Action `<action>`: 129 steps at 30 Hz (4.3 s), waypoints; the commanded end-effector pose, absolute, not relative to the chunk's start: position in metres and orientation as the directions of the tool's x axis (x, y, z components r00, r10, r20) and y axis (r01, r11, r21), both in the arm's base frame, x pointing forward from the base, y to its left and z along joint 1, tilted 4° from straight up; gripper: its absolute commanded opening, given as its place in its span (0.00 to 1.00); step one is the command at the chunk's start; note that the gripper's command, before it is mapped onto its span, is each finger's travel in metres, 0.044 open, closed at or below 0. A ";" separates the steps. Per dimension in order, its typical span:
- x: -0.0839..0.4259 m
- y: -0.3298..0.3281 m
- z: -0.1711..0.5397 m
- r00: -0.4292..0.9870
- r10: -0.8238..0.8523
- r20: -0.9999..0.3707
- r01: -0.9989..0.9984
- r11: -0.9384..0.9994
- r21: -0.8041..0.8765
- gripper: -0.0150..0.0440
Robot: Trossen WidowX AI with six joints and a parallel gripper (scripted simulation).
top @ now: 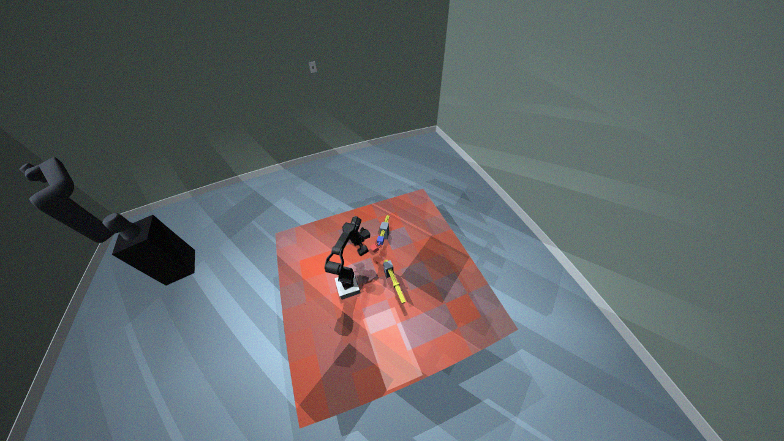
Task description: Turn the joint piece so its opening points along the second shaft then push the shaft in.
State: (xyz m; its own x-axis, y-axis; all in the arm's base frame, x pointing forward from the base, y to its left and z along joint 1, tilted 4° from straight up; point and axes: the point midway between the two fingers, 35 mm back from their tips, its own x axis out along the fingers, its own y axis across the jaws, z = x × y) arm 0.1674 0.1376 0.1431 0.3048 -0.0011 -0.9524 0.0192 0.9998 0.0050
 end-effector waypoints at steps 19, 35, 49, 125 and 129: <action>0.175 0.139 0.076 0.337 0.002 -0.942 0.013 1.000 0.007 1.00; 0.213 0.139 0.066 0.338 0.002 -0.941 0.013 1.000 0.007 1.00; 0.246 0.136 0.062 0.342 0.001 -0.940 0.013 1.000 0.006 1.00; 0.255 0.136 0.040 0.342 0.001 -0.940 0.013 1.000 0.006 0.56; 0.255 0.136 0.040 0.342 0.001 -0.940 0.013 1.000 0.006 0.56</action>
State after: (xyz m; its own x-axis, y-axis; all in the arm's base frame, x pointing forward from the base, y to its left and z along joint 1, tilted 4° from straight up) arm 0.2553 0.1364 0.0402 0.3432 0.0011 -0.9393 0.0157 0.9999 0.0069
